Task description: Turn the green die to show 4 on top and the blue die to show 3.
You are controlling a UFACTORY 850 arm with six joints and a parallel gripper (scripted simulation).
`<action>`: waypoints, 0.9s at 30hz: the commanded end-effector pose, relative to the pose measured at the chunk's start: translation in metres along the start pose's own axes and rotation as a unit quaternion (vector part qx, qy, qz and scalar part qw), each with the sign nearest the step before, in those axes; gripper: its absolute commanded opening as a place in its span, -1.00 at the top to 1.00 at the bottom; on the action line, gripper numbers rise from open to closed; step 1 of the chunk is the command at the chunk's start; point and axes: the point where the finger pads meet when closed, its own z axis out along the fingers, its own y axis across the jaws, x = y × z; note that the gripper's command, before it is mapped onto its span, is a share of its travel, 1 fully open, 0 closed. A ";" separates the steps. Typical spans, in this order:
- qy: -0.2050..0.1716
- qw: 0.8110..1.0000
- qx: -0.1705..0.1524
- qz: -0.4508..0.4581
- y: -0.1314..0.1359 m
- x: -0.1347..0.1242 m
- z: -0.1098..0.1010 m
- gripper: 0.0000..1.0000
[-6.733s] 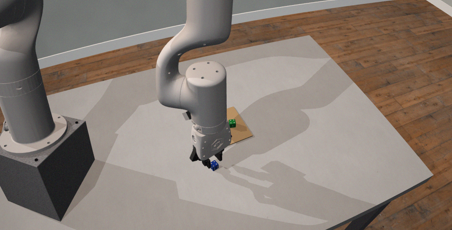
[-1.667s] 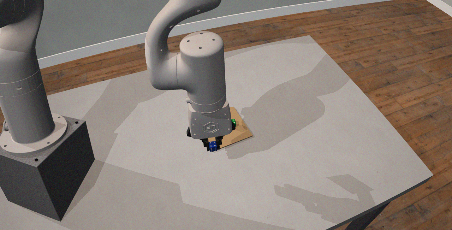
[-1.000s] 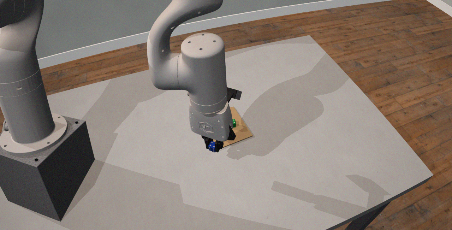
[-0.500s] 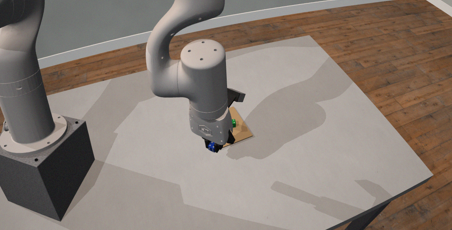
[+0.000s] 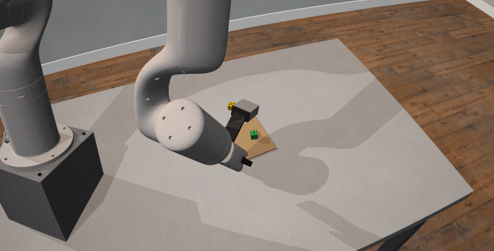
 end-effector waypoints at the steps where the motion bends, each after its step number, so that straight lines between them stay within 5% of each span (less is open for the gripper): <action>1: 0.063 0.998 -0.006 -0.005 -0.001 -0.001 0.000 0.69; 2: 0.099 0.995 -0.006 -0.005 -0.001 -0.001 -0.001 0.69; 14: 0.268 0.963 -0.004 -0.004 -0.002 -0.006 -0.003 0.69; 27: 0.281 0.960 -0.003 -0.005 -0.002 -0.009 0.000 0.69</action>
